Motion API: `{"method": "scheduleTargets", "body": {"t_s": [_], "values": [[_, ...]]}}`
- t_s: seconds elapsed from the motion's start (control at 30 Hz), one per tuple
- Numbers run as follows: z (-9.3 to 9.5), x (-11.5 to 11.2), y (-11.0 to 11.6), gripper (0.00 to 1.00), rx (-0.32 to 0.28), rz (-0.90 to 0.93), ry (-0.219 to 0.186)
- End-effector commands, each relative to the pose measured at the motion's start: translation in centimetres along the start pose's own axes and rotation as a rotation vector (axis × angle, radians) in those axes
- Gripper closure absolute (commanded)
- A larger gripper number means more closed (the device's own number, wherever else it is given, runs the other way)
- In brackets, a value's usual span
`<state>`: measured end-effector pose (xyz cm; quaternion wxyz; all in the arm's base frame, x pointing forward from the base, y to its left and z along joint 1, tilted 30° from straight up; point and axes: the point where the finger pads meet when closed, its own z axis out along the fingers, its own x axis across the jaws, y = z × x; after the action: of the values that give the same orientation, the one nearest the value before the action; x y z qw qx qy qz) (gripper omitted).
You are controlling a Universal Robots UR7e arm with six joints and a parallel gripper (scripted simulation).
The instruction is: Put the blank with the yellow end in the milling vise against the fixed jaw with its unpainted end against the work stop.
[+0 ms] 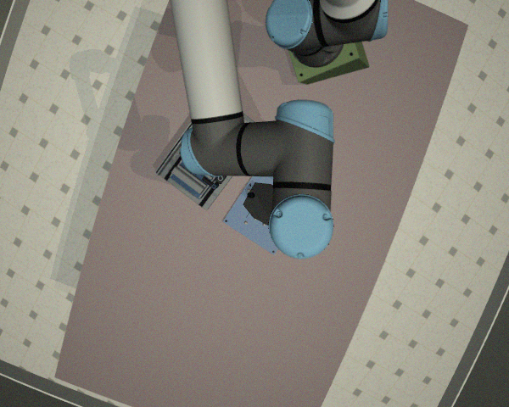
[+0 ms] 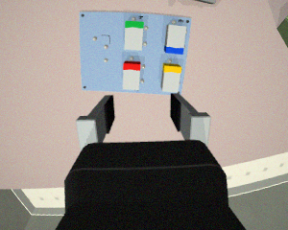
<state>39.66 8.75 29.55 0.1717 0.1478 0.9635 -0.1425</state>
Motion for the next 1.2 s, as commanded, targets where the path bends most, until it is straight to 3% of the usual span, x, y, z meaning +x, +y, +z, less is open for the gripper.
{"method": "scheduleTargets", "body": {"t_s": [0.0, 0.23, 0.4, 1.17], "values": [[-0.2, 0.9, 0.1, 0.00, 0.060, 0.035, 0.007], [-0.2, 0.9, 0.1, 0.00, 0.060, 0.035, 0.007], [-1.2, 4.0, 0.3, 0.00, 0.145, 0.088, 0.009], [-0.9, 3.1, 0.2, 0.00, 0.145, 0.088, 0.009]]}}
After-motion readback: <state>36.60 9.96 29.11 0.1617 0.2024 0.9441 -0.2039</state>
